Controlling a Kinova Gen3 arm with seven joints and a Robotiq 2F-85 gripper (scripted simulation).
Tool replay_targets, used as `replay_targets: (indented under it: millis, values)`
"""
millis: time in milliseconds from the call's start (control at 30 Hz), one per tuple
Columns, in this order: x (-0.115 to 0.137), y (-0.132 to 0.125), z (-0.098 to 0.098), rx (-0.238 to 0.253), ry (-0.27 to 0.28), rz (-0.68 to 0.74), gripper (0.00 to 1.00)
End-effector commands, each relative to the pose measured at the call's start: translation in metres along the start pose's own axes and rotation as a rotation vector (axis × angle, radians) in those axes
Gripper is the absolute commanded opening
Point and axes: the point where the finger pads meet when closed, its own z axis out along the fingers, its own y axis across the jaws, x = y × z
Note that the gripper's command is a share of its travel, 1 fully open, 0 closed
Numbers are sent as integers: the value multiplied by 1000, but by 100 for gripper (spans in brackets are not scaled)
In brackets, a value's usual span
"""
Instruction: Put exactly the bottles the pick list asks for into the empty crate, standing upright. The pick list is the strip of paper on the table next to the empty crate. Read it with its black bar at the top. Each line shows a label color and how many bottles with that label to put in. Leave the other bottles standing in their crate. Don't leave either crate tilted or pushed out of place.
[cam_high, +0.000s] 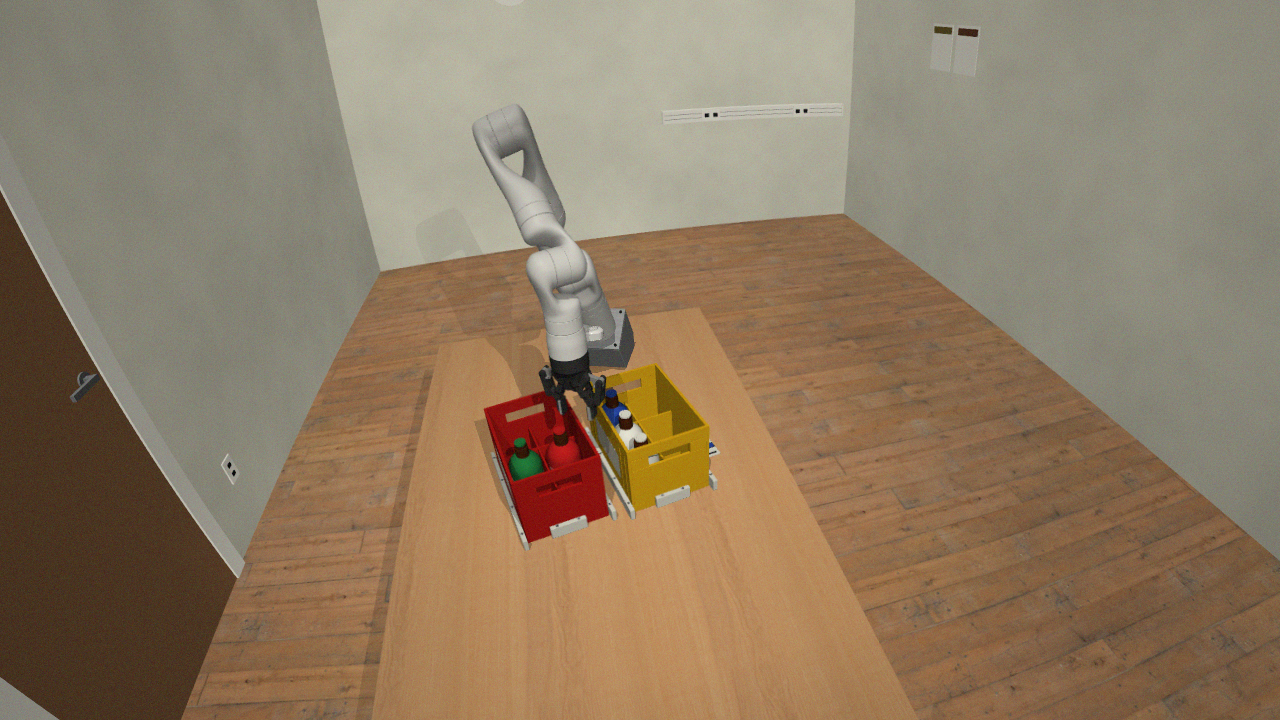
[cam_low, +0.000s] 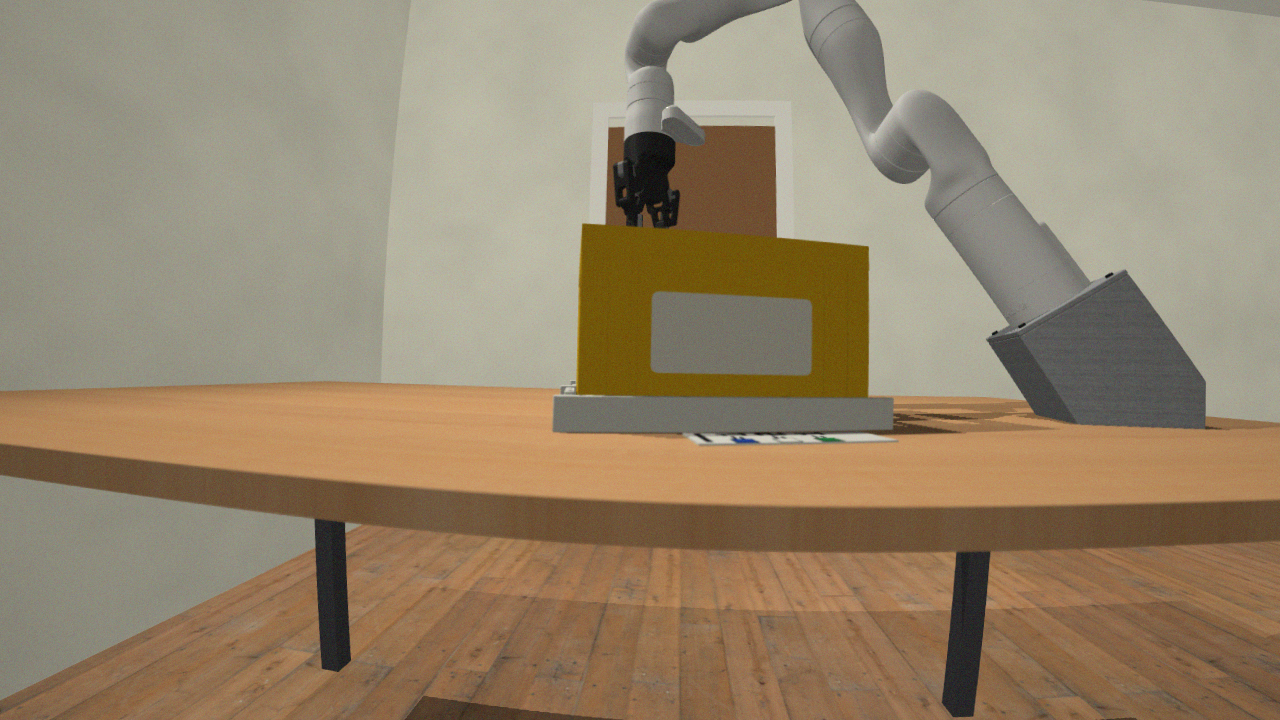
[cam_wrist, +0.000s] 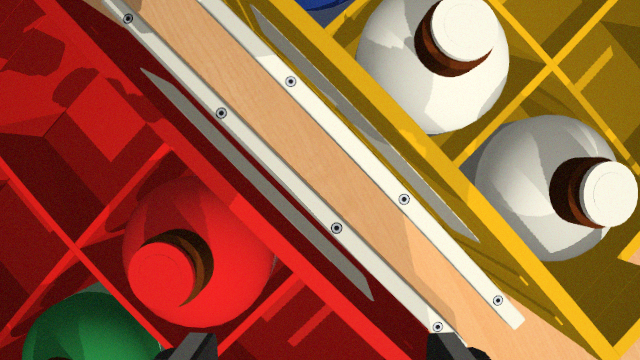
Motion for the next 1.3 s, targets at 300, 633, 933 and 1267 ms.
replay_targets:
  millis: [300, 633, 933, 1267]
  values:
    - [-19, -49, 0, -3, 1, -1, 67]
    - [-37, -95, 0, -3, 1, -1, 67]
    - [-49, -127, 0, -3, 1, -1, 67]
    - [-49, -126, 0, -3, 1, -1, 67]
